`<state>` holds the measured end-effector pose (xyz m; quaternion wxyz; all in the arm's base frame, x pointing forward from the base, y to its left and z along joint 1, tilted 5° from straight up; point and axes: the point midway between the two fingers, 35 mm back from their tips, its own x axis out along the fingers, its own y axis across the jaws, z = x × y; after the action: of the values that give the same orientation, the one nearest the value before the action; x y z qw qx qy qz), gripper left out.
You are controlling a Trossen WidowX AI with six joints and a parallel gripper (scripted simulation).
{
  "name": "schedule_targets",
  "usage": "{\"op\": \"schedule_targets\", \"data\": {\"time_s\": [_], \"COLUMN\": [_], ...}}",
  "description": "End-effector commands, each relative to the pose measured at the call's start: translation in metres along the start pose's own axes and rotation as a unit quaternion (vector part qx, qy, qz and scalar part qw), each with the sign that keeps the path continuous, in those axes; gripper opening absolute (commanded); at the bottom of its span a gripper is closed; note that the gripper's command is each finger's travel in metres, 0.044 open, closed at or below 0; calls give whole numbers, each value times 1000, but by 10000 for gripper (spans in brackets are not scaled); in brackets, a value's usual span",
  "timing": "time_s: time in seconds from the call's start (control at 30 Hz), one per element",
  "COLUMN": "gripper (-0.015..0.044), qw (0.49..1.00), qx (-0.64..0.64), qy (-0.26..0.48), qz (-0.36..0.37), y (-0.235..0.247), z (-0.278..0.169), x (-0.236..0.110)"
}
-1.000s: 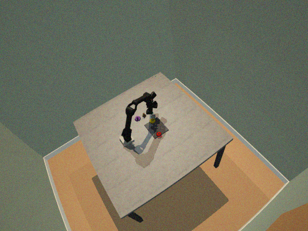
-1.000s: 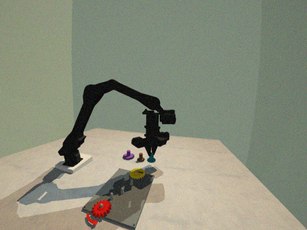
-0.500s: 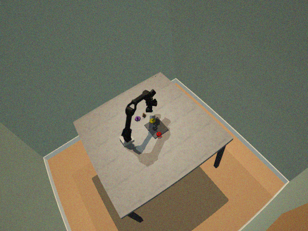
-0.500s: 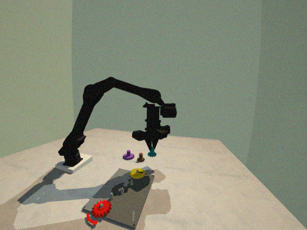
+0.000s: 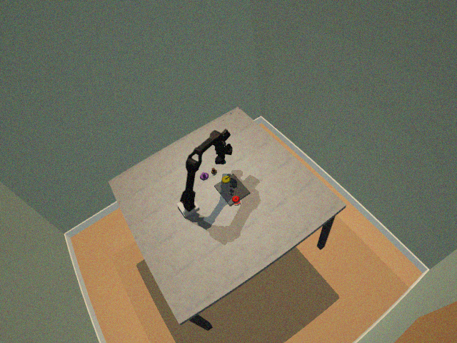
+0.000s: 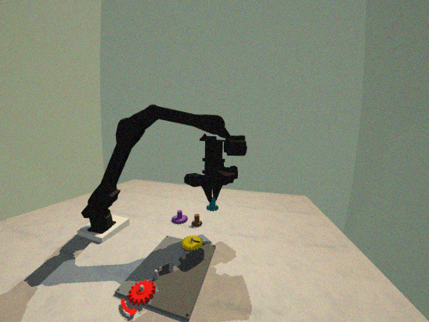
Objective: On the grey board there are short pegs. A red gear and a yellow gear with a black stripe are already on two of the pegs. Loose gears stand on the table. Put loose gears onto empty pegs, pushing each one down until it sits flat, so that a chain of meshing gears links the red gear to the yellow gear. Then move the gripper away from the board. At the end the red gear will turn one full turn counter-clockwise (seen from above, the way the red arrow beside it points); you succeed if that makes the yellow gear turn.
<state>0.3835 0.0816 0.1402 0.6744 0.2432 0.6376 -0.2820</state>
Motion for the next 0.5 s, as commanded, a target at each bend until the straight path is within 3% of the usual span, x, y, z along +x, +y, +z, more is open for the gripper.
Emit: {"op": "schedule_targets", "data": {"time_s": [0.0, 0.47], "gripper": [0, 0], "qw": [1000, 1000], "qx": [3, 4], "qy": [-4, -4], "qz": [4, 4], "y": [1, -2], "z": [1, -4], "x": [-10, -38]}}
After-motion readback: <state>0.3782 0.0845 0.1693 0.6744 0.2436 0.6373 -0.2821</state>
